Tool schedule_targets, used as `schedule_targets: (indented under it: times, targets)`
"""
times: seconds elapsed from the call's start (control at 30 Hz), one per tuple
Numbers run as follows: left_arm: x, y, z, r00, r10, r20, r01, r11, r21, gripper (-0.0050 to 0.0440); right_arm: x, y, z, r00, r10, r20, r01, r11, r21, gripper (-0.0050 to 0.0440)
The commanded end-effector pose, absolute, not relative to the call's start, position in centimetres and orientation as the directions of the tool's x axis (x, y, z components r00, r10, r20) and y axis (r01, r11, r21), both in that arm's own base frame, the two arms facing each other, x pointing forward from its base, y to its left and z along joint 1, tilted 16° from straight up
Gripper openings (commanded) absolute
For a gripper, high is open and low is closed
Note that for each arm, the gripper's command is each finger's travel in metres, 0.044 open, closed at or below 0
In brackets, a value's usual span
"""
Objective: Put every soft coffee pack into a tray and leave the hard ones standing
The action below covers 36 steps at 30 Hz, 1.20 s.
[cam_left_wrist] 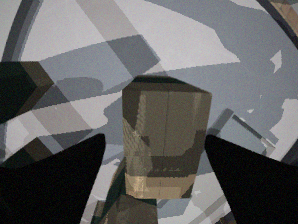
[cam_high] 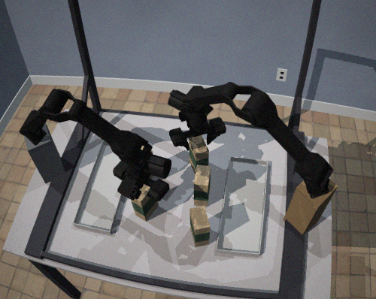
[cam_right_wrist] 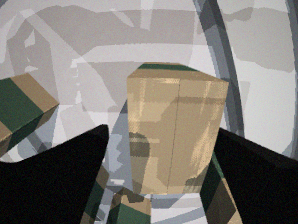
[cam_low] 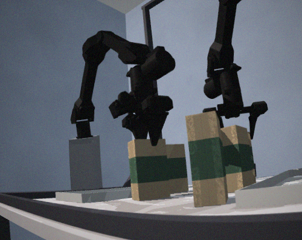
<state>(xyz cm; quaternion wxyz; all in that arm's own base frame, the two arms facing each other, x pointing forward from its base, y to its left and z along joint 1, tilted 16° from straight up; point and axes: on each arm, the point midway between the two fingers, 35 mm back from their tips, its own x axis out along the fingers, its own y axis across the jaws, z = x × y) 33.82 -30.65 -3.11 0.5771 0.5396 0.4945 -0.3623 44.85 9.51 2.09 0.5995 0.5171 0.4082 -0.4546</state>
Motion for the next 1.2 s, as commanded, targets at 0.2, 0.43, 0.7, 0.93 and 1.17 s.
schedule_targets:
  times: [0.2, 0.43, 0.7, 0.93, 1.17]
  targets:
    - [34.3, -30.8, -3.8, 0.257, 0.107, -0.96, 0.95, 0.154, 0.271, 0.0358, 45.3, 9.4, 1.5, 0.267, -0.119, -0.956, 0.964, 0.055, 0.262, 0.0353]
    - [34.5, -30.6, -4.7, 0.257, 0.107, -0.96, 0.95, 0.154, 0.272, 0.0358, 45.5, 9.3, 0.6, 0.267, -0.119, -0.956, 0.964, 0.055, 0.262, 0.0353]
    - [34.8, -30.6, -5.5, 0.257, 0.107, -0.96, 0.95, 0.154, 0.272, 0.0358, 45.7, 9.2, -0.1, 0.266, -0.119, -0.956, 0.964, 0.055, 0.262, 0.0353]
    - [35.0, -30.5, -6.4, 0.257, 0.107, -0.96, 0.95, 0.154, 0.272, 0.0358, 46.0, 9.1, -1.0, 0.266, -0.119, -0.956, 0.964, 0.055, 0.262, 0.0353]
    - [35.1, -30.4, -6.8, 0.257, 0.107, -0.96, 0.95, 0.154, 0.272, 0.0358, 46.0, 9.1, -1.1, 0.266, -0.119, -0.956, 0.964, 0.055, 0.262, 0.0353]
